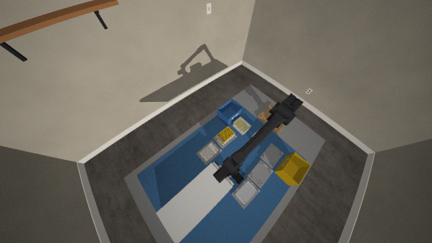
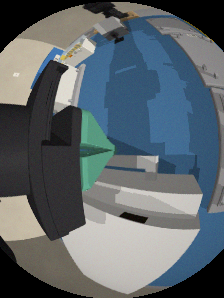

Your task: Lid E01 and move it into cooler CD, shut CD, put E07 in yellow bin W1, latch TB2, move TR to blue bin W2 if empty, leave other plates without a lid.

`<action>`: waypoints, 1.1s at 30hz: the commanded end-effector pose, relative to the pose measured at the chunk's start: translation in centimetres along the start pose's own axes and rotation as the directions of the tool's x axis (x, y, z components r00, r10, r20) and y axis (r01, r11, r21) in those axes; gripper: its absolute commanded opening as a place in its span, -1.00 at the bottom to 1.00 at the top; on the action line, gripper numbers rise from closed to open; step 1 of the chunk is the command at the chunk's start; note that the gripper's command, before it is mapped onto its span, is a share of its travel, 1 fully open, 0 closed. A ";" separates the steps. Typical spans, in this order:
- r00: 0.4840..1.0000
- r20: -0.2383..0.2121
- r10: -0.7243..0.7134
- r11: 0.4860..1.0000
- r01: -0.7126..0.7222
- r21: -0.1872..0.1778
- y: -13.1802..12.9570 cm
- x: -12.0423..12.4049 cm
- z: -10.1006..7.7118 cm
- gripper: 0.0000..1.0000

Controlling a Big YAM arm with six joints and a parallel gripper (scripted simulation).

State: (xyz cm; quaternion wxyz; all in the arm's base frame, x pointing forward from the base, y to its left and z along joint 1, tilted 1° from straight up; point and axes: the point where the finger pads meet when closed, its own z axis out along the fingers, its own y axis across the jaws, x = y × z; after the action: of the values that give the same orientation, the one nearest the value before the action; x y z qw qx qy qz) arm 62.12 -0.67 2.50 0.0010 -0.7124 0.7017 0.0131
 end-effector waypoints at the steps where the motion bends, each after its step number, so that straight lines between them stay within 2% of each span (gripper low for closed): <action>1: 1.000 -0.002 0.006 0.997 -0.005 0.077 -3.2 -0.4 -1.7 -1.00; 9: 1.000 -0.002 0.006 0.997 -0.006 0.077 -3.1 -0.4 -1.7 -1.00; 10: 1.000 -0.001 0.006 0.998 -0.006 0.067 -2.6 -0.4 -1.3 -1.00; 11: 1.000 -0.001 0.007 1.000 -0.007 0.030 -0.8 -0.4 -0.2 -1.00; 13: 1.000 -0.001 0.007 1.000 -0.007 0.030 -0.8 -0.4 -0.2 -1.00; 14: 1.000 -0.001 0.007 0.998 -0.007 0.057 -0.9 -0.4 -1.8 -1.00; 15: 1.000 -0.001 0.007 0.998 -0.007 0.068 -0.8 -0.4 -2.5 -1.00; 23: 1.000 -0.002 0.008 0.998 -0.008 0.067 0.3 -0.3 -2.4 -1.00; 26: 1.000 -0.001 0.008 0.999 -0.008 0.051 0.8 -0.2 -1.4 -1.00; 30: 1.000 -0.002 0.008 0.998 -0.008 0.063 1.0 -0.2 -2.1 -1.00; 31: 1.000 -0.001 0.009 0.999 -0.009 0.043 1.3 -0.2 -0.9 -1.00; 32: 1.000 -0.002 0.008 0.998 -0.008 0.067 1.2 -0.2 -2.3 -1.00; 33: 1.000 -0.002 0.008 0.998 -0.008 0.067 1.3 -0.2 -2.3 -1.00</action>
State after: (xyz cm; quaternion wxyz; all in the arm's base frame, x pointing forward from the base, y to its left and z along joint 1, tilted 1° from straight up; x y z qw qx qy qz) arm 60.04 -0.64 2.25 0.0036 -0.7124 0.7017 0.0104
